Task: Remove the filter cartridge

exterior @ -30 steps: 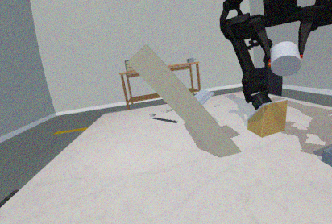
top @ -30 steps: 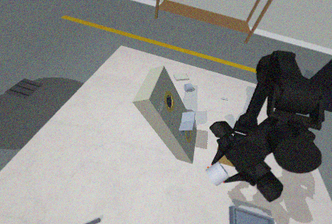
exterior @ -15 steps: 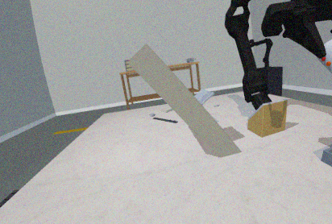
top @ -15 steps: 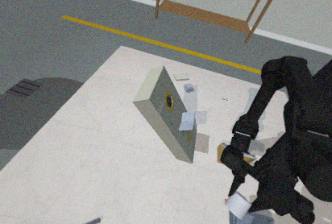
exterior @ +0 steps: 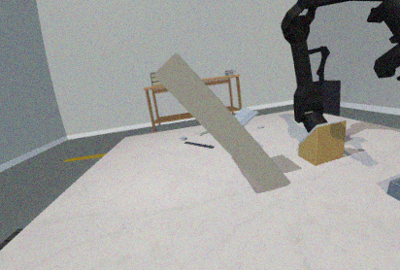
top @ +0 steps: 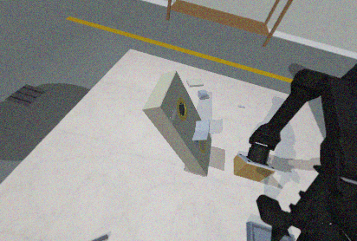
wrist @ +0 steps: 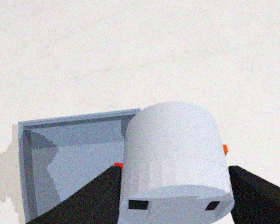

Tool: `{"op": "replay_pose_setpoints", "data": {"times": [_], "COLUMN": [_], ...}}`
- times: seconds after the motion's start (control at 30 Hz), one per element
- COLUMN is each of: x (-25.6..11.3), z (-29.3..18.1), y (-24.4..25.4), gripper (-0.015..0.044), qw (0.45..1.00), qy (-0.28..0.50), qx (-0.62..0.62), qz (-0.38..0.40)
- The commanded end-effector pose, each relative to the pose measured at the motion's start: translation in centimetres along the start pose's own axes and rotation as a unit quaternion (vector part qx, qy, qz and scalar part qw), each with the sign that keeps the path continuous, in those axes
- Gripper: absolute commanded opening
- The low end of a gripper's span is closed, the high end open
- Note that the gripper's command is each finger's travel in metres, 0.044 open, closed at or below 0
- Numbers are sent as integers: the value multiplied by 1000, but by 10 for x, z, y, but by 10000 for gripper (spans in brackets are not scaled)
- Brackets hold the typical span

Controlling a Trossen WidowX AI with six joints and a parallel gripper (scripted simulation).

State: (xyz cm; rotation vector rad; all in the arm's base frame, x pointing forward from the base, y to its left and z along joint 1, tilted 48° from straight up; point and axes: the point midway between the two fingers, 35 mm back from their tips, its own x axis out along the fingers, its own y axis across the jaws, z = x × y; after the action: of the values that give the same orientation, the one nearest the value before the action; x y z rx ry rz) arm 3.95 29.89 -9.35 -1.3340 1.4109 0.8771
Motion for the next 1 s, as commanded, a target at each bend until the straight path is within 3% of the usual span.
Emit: {"op": "replay_pose_setpoints", "data": {"times": [0.0,0.4,0.6,0.97], "x": [16,57,62,116], "z": [-9,-53,-56,-87], "y": [23,78,79,80], "gripper": [0,0,0,0], "qw": [999,986,986,986], "qy": [-2,3,3,3], "qx": [-39,-145,-147,-147], "qz": [23,84,85,85]}}
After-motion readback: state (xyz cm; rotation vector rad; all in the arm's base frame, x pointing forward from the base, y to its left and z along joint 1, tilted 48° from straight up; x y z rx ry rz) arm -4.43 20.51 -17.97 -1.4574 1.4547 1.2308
